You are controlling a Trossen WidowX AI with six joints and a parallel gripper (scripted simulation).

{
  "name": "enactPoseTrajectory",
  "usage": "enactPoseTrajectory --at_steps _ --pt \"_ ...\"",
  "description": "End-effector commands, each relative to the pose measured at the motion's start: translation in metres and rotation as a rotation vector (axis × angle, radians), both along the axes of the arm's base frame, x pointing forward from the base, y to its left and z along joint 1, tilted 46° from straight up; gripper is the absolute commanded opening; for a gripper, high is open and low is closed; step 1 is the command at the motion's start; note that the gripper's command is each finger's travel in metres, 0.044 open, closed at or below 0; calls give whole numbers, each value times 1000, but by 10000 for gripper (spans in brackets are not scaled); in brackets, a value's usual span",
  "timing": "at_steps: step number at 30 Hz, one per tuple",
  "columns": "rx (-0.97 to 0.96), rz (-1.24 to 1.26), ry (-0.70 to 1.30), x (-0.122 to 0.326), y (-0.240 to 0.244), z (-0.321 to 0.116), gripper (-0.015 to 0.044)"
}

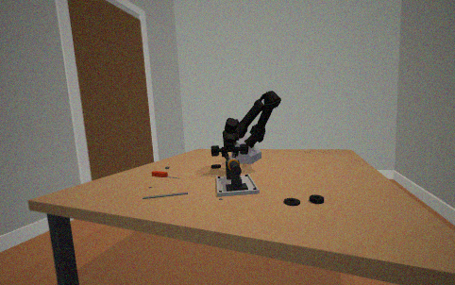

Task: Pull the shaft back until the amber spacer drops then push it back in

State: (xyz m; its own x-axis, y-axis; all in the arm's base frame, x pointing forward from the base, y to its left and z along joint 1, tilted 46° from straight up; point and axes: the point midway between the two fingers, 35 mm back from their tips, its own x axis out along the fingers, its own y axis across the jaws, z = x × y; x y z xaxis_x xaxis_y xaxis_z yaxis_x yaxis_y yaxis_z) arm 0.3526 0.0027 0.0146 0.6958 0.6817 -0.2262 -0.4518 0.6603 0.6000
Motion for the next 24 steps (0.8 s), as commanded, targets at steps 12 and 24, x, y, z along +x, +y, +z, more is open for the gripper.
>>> enactPoseTrajectory --at_steps 12,24 --pt "-2 3 -4 -2 -1 -1 0" --pt "-2 3 -4 -4 -1 -1 0"
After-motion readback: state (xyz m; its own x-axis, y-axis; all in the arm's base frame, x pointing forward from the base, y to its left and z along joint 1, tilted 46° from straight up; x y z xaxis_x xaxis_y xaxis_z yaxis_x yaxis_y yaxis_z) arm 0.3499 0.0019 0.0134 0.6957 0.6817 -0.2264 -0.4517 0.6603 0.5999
